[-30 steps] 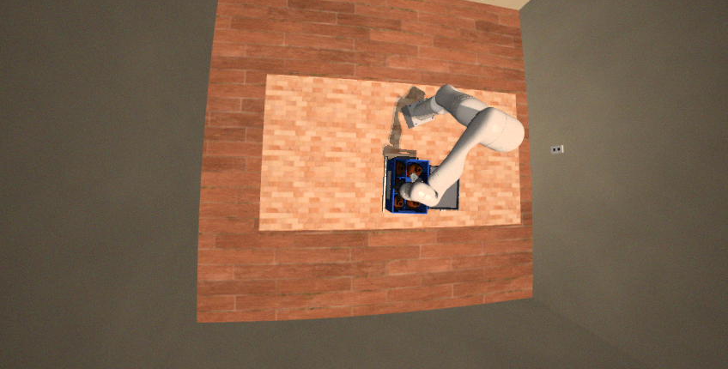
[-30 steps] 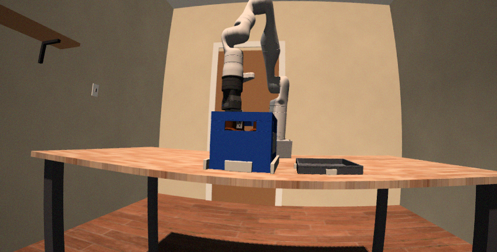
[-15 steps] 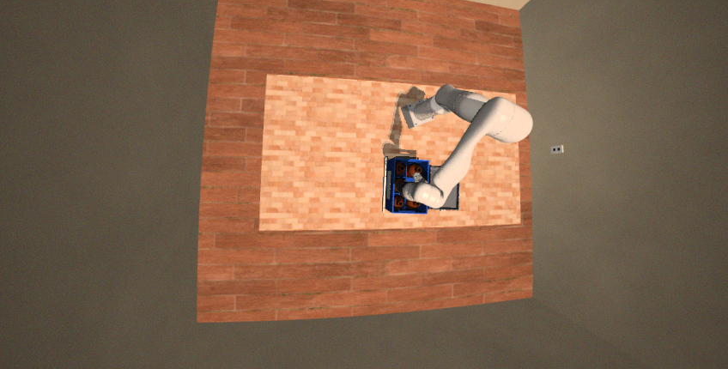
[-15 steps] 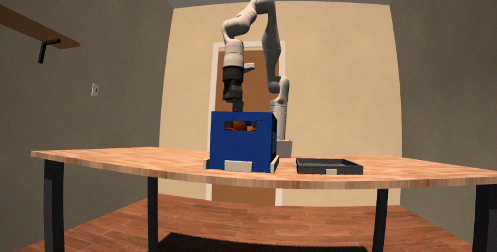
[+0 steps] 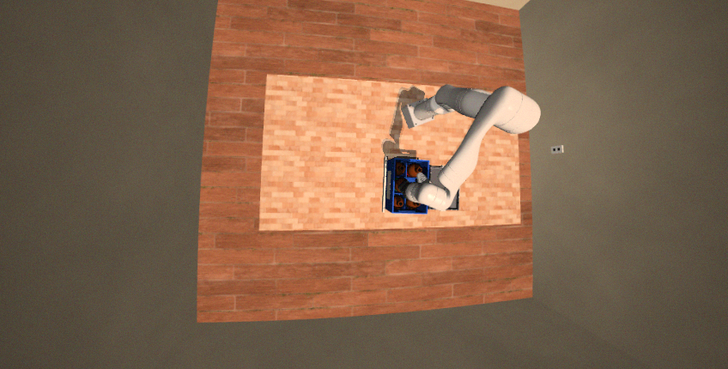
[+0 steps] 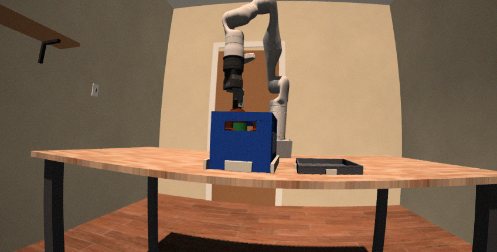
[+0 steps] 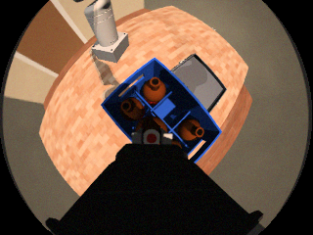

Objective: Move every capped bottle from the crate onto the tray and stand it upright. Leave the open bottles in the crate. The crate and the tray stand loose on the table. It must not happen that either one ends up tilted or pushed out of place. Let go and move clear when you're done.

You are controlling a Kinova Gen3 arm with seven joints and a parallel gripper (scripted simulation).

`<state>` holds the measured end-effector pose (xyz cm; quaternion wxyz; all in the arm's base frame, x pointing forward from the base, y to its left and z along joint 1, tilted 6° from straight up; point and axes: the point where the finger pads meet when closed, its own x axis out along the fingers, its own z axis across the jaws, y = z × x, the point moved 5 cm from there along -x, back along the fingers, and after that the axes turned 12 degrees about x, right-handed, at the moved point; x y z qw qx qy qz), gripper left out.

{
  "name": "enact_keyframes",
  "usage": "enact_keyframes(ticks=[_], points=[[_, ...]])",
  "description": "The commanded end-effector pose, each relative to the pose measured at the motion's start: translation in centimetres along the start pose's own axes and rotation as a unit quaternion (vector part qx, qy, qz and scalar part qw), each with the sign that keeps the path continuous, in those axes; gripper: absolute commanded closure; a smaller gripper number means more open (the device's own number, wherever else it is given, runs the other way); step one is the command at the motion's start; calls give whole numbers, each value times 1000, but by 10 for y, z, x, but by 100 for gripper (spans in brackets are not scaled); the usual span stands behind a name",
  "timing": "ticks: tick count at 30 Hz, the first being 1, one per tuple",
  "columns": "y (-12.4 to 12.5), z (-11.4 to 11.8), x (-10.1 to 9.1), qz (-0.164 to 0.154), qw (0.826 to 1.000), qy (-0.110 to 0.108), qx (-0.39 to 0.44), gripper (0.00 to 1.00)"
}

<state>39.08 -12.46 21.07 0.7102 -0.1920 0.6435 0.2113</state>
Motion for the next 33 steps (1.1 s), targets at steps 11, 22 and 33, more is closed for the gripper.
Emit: enact_keyframes(ticks=[11, 22, 33], points=[[-3, 2, -36, -6, 1000, -4, 0, 100], [-3, 2, -66, -9, 1000, -6, 0, 100], [-3, 2, -91, -7, 1000, -5, 0, 100]])
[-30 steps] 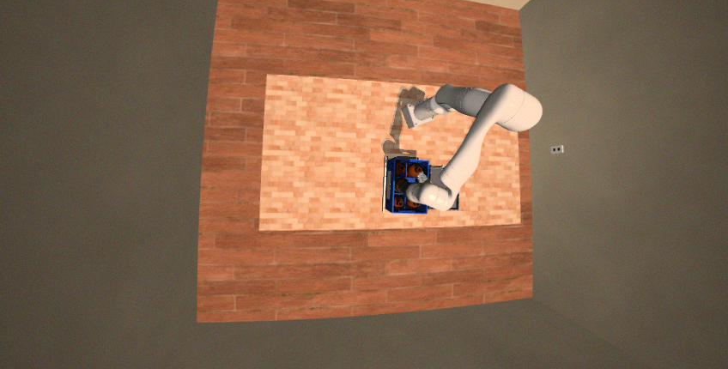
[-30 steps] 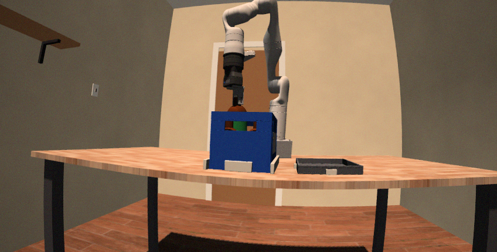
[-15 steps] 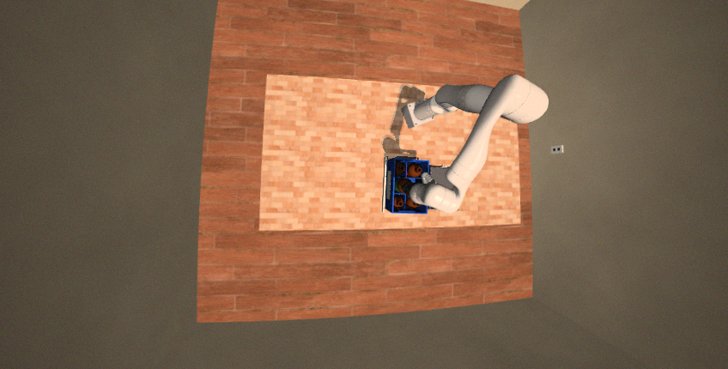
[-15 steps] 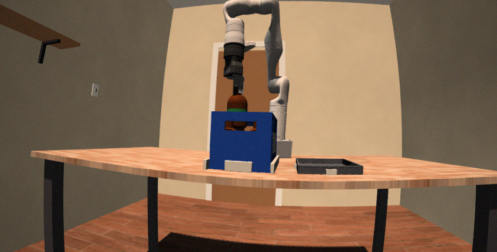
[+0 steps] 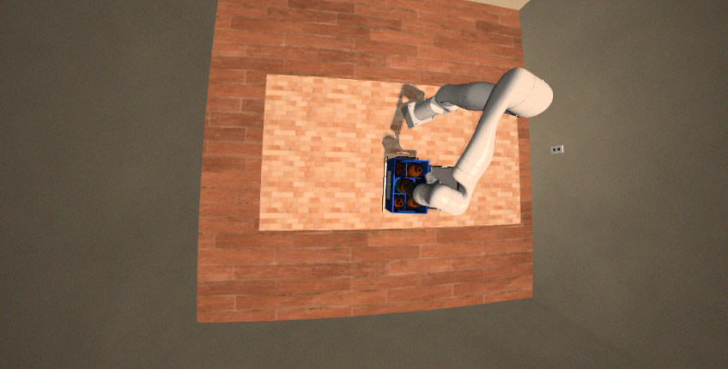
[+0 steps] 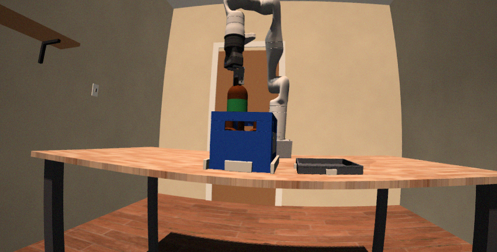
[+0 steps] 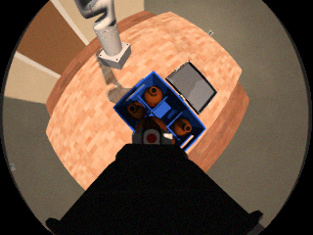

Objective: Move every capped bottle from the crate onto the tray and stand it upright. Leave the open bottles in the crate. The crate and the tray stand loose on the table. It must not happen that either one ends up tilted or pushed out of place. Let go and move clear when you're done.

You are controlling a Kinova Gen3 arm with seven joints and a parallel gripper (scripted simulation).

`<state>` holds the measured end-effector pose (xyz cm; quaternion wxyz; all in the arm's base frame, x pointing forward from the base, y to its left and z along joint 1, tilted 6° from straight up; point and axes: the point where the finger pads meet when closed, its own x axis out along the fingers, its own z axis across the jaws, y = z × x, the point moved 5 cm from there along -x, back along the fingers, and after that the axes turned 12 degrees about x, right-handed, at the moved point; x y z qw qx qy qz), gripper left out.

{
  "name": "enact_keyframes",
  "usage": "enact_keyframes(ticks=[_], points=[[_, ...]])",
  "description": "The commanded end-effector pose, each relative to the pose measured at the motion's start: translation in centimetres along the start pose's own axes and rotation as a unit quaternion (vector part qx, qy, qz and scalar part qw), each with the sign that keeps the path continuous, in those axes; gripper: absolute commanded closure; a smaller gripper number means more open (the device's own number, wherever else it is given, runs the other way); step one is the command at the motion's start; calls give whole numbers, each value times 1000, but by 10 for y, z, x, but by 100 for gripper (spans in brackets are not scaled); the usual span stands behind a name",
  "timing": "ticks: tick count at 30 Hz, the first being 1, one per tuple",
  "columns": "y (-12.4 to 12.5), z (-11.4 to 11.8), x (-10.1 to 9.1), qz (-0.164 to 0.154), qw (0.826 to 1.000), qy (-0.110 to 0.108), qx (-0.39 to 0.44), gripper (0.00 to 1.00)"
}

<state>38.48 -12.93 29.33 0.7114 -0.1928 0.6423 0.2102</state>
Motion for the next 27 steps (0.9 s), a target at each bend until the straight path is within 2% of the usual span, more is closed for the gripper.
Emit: enact_keyframes(ticks=[1, 6, 21, 27], points=[[-2, 2, -10, -6, 1000, -4, 0, 100], [-2, 2, -18, -7, 1000, -5, 0, 100], [40, -10, -21, -7, 1000, -5, 0, 100], [46, -7, -19, -4, 1000, -3, 1, 100]])
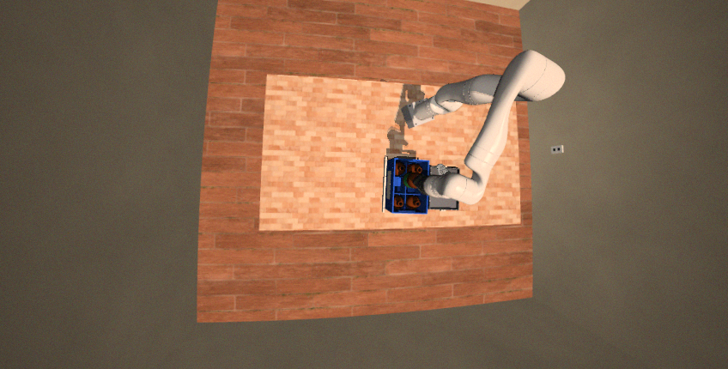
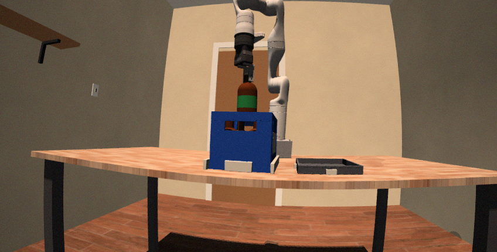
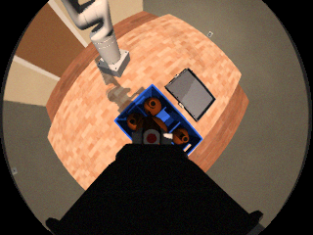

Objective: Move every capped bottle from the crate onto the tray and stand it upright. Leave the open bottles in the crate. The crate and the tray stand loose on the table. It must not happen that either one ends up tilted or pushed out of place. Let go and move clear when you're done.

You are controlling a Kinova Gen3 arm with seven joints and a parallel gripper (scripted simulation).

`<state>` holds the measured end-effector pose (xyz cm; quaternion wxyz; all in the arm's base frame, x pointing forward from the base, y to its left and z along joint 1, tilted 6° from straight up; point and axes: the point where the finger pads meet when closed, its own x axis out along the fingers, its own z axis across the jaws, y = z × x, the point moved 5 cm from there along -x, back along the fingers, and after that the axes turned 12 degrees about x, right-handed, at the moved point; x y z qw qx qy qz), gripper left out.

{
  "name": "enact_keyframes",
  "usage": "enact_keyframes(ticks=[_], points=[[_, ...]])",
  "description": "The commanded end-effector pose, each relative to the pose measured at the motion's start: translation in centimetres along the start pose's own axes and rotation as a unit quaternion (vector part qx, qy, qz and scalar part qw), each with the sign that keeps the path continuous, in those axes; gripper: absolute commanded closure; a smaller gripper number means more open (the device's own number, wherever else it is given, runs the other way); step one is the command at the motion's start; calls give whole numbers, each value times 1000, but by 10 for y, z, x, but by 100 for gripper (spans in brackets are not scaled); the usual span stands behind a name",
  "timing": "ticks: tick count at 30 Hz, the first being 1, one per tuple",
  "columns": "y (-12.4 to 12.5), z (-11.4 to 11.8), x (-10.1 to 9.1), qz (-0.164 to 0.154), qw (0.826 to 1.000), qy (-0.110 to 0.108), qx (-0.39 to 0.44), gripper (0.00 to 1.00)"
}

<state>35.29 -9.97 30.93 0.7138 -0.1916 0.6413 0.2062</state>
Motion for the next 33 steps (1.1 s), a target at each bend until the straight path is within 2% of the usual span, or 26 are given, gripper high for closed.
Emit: enact_keyframes(ticks=[1, 33], points=[[6, 2, -2, -2, 1000, -2, -3, 100], [54, 25, -3, -3, 1000, -3, -2, 100]])
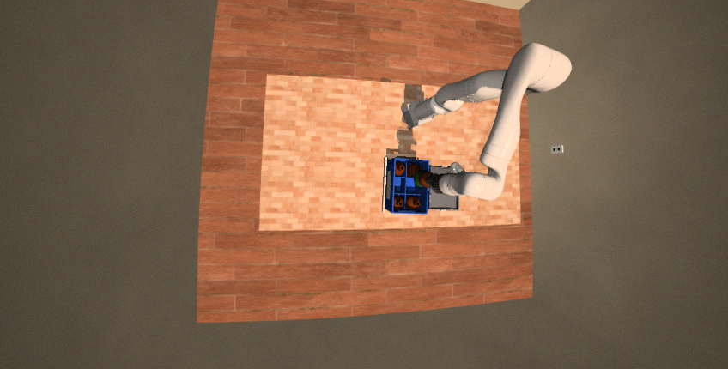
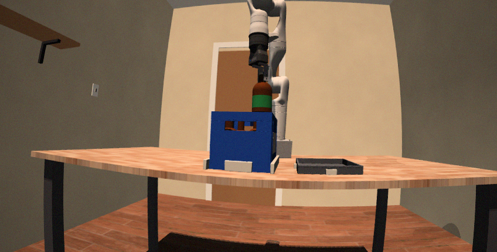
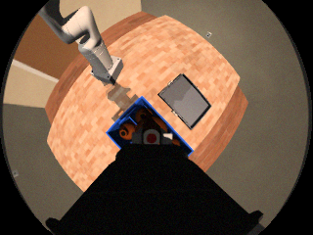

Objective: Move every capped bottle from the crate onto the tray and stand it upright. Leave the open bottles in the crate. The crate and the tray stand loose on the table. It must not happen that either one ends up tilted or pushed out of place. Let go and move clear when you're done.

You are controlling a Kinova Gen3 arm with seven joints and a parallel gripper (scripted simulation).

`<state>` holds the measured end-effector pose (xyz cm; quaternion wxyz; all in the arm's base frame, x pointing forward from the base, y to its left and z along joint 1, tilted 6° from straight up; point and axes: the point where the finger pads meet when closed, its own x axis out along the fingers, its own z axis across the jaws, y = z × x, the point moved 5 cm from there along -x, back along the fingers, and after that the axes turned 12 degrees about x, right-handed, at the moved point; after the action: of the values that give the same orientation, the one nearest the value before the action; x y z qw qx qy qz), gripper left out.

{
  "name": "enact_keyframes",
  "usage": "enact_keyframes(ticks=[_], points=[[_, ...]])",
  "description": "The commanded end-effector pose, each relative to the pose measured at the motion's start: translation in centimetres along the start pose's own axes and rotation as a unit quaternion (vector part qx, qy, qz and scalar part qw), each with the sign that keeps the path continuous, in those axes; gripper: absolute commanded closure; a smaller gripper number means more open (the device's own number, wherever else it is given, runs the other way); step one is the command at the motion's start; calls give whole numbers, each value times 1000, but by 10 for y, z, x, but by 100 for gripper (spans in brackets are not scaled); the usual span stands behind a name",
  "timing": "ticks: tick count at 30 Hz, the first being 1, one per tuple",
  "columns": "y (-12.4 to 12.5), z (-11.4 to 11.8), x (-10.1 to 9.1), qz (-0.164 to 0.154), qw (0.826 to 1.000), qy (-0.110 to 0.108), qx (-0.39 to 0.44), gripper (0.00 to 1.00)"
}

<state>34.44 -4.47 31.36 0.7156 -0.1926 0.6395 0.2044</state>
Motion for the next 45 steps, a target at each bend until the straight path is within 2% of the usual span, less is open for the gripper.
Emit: enact_keyframes(ticks=[1, 45], points=[[5, 3, -1, -1, 1000, -1, -2, 100], [71, 41, 0, -1, 1000, -1, -4, 100]])
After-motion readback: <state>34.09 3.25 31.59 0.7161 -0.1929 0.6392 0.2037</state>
